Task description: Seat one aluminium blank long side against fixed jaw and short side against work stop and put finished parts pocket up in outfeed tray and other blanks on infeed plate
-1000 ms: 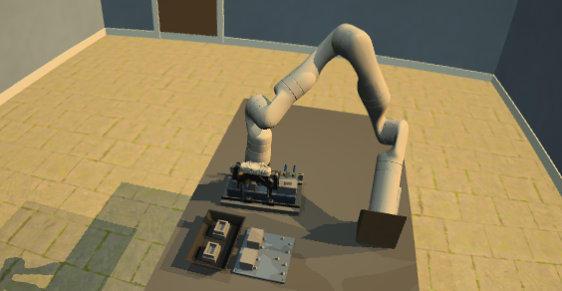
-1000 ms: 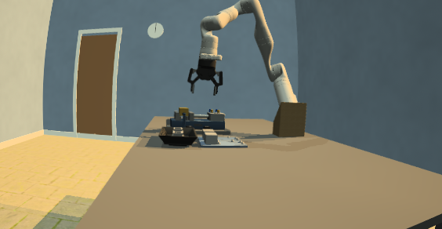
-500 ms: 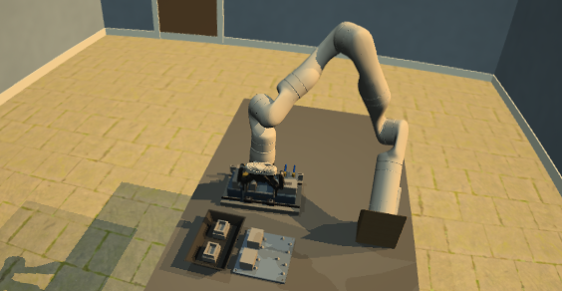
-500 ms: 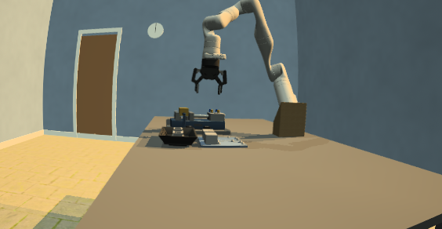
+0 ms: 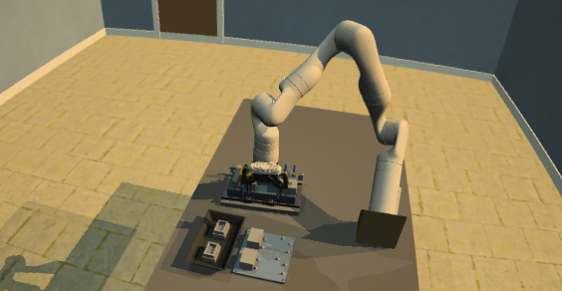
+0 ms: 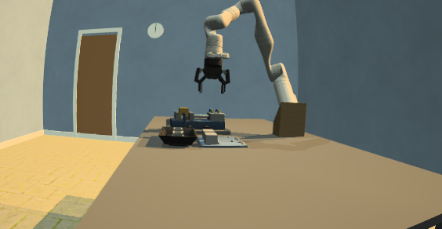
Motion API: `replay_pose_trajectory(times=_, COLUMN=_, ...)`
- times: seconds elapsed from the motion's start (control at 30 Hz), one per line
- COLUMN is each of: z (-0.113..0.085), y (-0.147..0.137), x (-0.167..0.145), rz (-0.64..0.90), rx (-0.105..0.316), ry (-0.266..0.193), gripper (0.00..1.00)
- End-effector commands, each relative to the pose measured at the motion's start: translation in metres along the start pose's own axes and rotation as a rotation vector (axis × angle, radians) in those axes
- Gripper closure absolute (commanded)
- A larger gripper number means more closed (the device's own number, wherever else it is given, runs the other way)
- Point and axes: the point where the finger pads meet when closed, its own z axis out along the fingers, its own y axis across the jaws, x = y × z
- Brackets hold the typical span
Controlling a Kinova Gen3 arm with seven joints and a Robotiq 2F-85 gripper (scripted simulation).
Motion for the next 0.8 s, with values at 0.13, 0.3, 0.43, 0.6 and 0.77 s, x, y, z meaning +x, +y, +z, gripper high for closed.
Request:
replay_pose_trajectory(times=0.13, z=-0.0022, y=-0.0024, x=0.0007, rz=-0.007, rx=0.002, ry=0.005, gripper=0.0)
replay_pose_trajectory(times=0.3, z=-0.0025, y=-0.004, x=0.001, rz=-0.011, rx=0.005, ry=0.007, gripper=0.0)
replay_pose_trajectory(times=0.43, z=-0.0028, y=-0.0057, x=0.0013, rz=-0.016, rx=0.007, ry=0.008, gripper=0.0)
replay_pose_trajectory(times=0.6, z=-0.0028, y=-0.0057, x=0.0013, rz=-0.016, rx=0.007, ry=0.008, gripper=1.0)
replay_pose_trajectory(times=0.77, z=-0.0028, y=-0.0057, x=0.0013, rz=-0.016, rx=0.007, ry=0.008, gripper=1.0)
